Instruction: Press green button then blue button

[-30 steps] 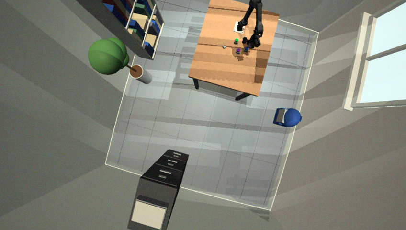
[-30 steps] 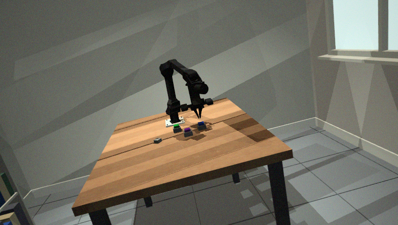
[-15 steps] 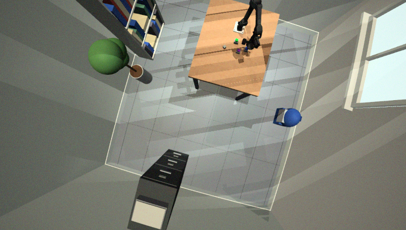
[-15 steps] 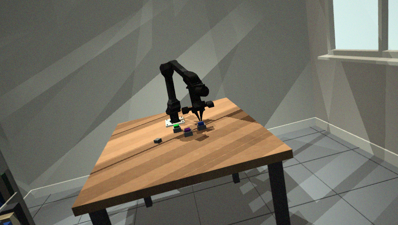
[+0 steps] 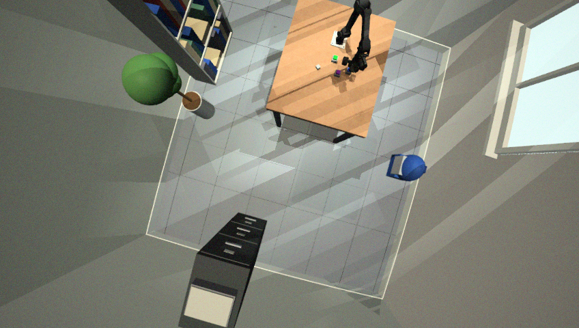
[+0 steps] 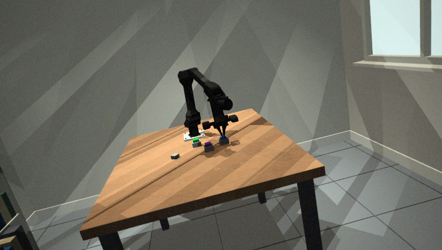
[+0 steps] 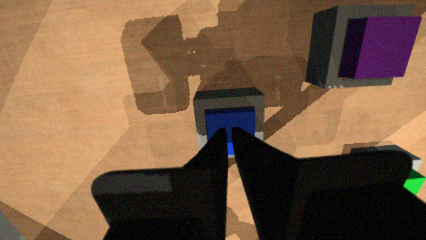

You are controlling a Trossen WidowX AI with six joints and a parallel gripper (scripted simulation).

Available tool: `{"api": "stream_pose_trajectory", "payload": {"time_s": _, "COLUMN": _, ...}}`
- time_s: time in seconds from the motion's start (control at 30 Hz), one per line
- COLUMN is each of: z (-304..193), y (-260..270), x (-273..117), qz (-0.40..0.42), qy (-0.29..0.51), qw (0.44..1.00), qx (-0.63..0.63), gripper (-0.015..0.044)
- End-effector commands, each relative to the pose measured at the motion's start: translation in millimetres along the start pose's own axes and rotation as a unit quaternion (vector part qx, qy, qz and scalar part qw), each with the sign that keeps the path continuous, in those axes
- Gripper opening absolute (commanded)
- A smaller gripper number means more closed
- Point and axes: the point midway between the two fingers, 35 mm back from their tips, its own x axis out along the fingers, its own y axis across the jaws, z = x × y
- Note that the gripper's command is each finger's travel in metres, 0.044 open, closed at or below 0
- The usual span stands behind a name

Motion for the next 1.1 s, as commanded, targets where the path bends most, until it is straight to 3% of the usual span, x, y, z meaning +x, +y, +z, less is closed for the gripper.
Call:
{"api": "stream_pose_trajectory", "payload": {"time_s": 0.0, "z": -1.0, "y": -1.2, "x": 1.9, "qz": -0.003, "qy": 0.001, "qw": 1.000, "qx": 0.003, "gripper": 0.0020}}
{"api": "stream_pose_trajectory", "payload": {"time_s": 0.4, "z": -1.0, "y": -1.2, "x": 1.9, "qz": -0.003, "qy": 0.001, "qw": 1.000, "qx": 0.003, "gripper": 0.0020}}
{"api": "stream_pose_trajectory", "payload": {"time_s": 0.53, "z": -0.6, "y": -0.8, "x": -28.8, "qz": -0.003, "qy": 0.001, "qw": 1.000, "qx": 0.003, "gripper": 0.0020}}
{"api": "stream_pose_trajectory", "payload": {"time_s": 0.67, "z": -0.8, "y": -1.0, "x": -31.4, "qz": -0.003, "qy": 0.001, "qw": 1.000, "qx": 0.003, "gripper": 0.0020}}
{"api": "stream_pose_trajectory", "payload": {"time_s": 0.93, "z": 0.1, "y": 47.3, "x": -87.5, "qz": -0.001, "qy": 0.001, "qw": 1.000, "qx": 0.003, "gripper": 0.0230}}
{"api": "stream_pose_trajectory", "payload": {"time_s": 1.07, "z": -0.9, "y": 52.0, "x": -93.3, "qz": -0.001, "qy": 0.001, "qw": 1.000, "qx": 0.003, "gripper": 0.0335}}
